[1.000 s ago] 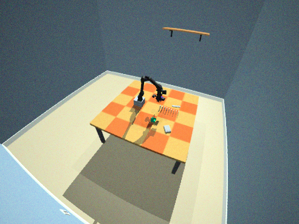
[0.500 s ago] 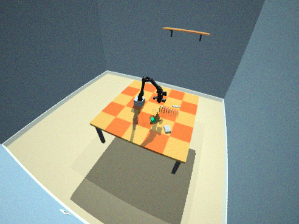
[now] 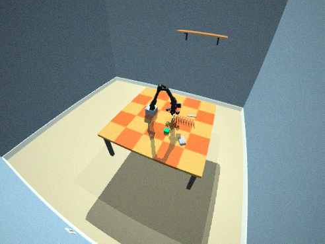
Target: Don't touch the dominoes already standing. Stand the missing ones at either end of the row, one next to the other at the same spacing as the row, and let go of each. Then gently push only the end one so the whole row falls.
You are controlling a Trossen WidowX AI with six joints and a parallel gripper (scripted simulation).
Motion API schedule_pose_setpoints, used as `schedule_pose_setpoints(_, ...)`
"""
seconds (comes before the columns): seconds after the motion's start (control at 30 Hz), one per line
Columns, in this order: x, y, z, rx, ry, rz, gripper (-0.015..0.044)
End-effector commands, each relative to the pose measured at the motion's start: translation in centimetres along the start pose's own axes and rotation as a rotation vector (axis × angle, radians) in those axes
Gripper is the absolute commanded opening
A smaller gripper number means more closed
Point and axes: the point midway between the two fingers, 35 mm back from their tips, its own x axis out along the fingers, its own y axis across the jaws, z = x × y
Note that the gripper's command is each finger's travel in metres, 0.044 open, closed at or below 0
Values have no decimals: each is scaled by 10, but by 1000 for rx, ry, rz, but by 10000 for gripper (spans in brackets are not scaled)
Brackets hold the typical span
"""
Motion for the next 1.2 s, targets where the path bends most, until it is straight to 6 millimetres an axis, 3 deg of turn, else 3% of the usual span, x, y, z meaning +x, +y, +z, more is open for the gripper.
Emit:
schedule_pose_setpoints(0.0,3,-5,-1,-5,6,10,0)
schedule_pose_setpoints(0.4,3,-25,-1,-5,6,8,0)
schedule_pose_setpoints(0.53,-12,-32,23,-55,-74,-26,0)
schedule_pose_setpoints(0.77,-55,-47,0,-7,1,4,0)
schedule_pose_setpoints(1.17,-57,-47,-2,-5,6,6,0)
